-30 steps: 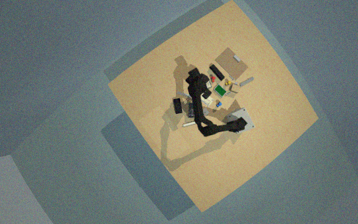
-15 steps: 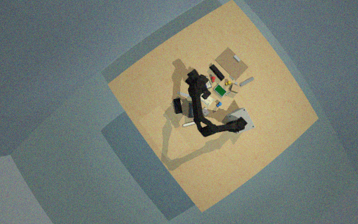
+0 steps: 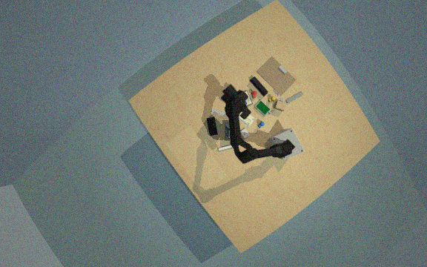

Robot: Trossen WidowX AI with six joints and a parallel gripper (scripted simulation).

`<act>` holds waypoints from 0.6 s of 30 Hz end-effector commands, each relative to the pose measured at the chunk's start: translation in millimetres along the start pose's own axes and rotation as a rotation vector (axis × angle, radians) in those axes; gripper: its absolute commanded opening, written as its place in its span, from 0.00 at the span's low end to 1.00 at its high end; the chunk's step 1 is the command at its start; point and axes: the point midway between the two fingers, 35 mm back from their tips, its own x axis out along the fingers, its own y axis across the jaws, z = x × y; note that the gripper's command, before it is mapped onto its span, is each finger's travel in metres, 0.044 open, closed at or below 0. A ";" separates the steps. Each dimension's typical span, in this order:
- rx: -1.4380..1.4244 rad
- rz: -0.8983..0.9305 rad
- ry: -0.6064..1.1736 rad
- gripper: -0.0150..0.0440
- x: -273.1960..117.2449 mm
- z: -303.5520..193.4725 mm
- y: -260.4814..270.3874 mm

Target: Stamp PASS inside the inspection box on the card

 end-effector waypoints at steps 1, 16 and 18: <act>0.000 0.000 0.000 0.30 0.0 0.0 0.0; 0.002 -0.003 -0.010 0.69 -34.6 3.9 6.6; 0.004 -0.004 -0.013 0.69 -64.7 4.9 9.2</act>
